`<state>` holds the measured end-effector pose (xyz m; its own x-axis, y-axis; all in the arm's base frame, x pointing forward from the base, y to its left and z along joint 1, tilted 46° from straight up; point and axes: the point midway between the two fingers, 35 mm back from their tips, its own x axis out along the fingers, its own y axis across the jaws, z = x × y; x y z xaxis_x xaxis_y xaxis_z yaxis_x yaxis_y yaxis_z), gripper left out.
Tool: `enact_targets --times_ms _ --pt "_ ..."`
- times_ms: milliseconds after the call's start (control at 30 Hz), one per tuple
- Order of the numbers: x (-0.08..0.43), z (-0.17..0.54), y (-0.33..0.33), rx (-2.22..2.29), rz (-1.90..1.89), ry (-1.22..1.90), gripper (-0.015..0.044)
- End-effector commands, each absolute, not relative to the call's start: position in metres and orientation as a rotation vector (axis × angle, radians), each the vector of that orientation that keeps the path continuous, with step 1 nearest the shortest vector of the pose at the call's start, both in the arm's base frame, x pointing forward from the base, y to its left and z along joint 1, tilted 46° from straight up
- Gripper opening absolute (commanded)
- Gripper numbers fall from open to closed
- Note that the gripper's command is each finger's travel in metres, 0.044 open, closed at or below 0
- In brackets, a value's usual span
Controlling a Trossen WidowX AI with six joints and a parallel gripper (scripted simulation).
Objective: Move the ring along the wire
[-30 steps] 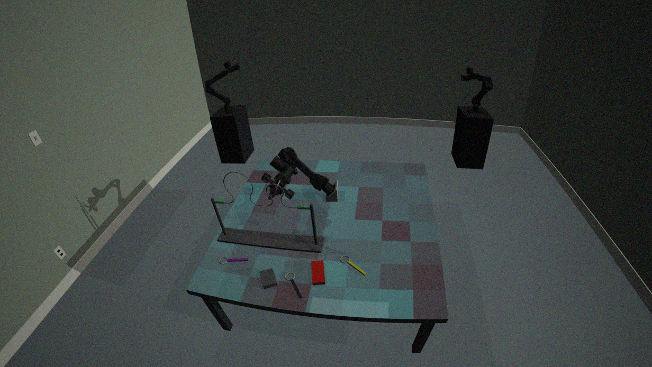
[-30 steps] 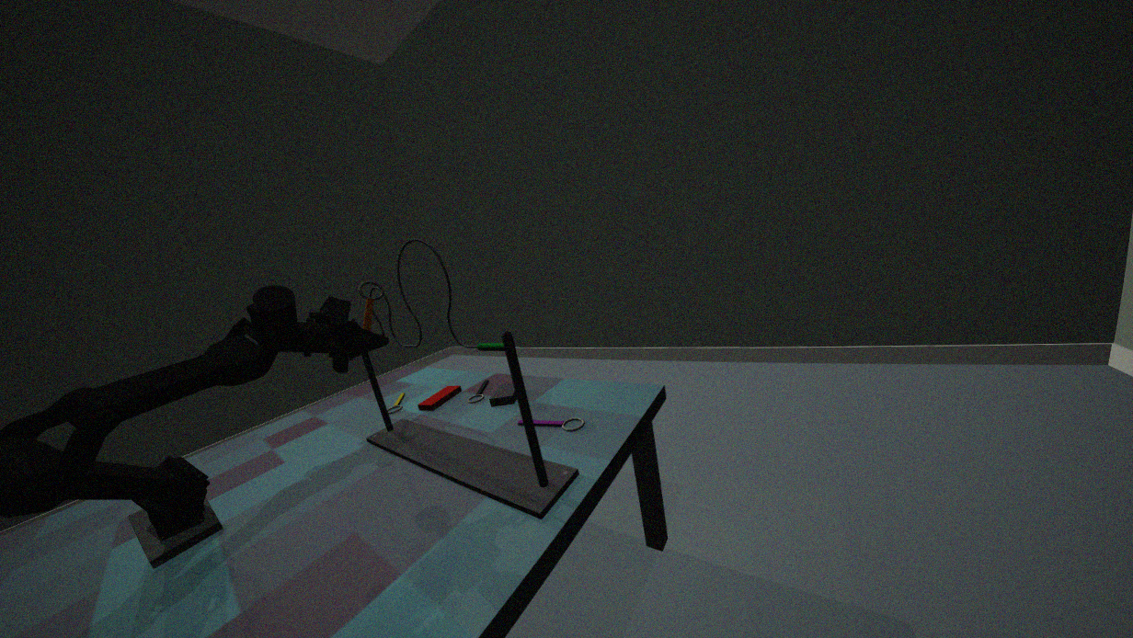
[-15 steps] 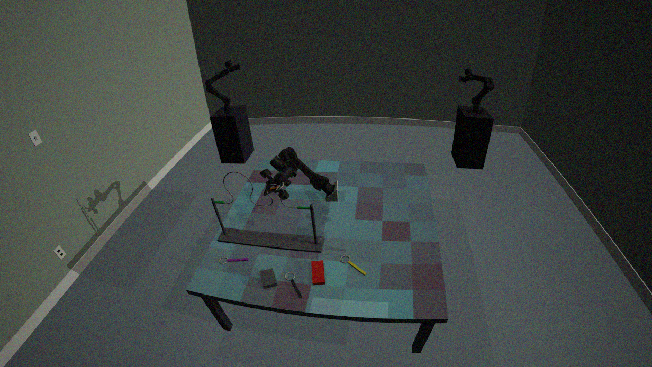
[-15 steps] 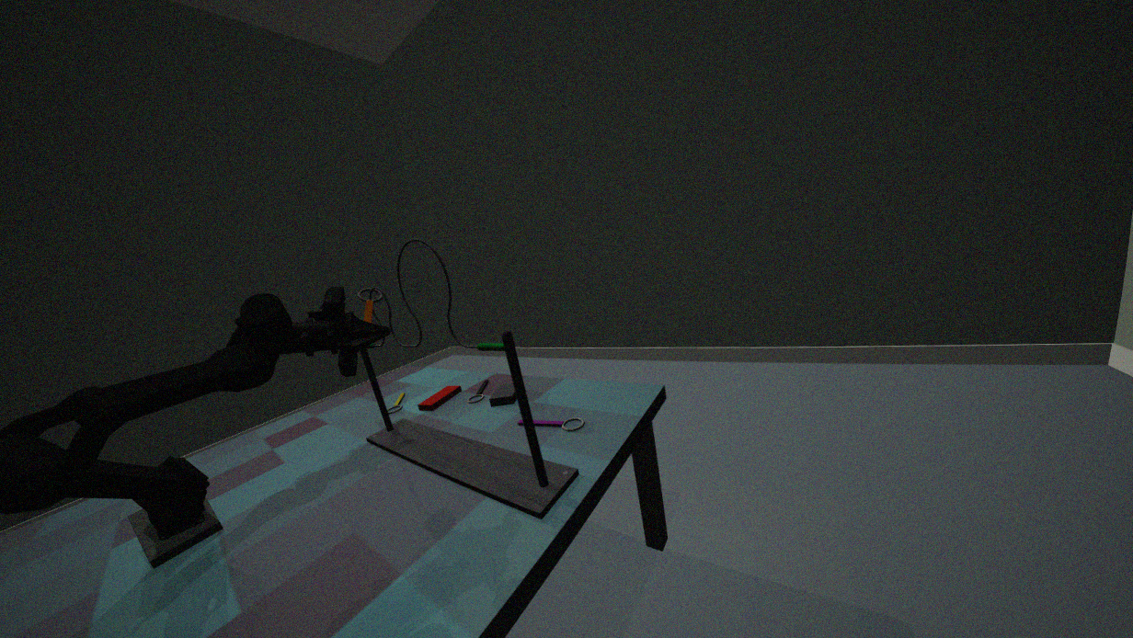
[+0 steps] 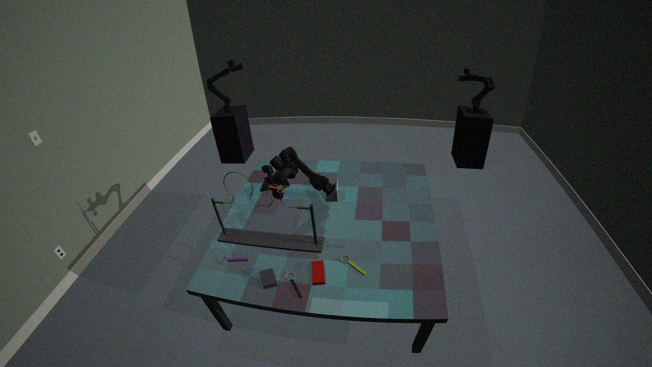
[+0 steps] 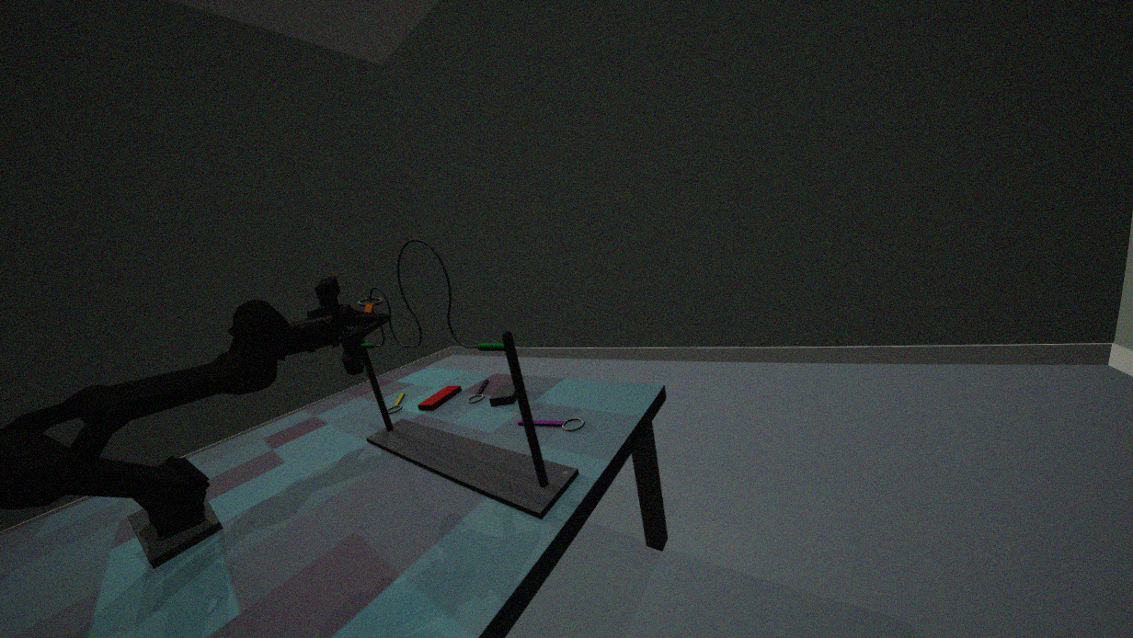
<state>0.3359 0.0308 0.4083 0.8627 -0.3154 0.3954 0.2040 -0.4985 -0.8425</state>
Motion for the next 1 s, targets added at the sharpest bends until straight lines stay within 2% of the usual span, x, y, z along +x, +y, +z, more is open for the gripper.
enact_targets --times_ms 0,967 --pt "0.336 0.412 0.034 -2.076 -0.646 0.059 -0.015" --pt "0.332 0.44 0.065 -2.658 -0.806 -0.134 -0.015"
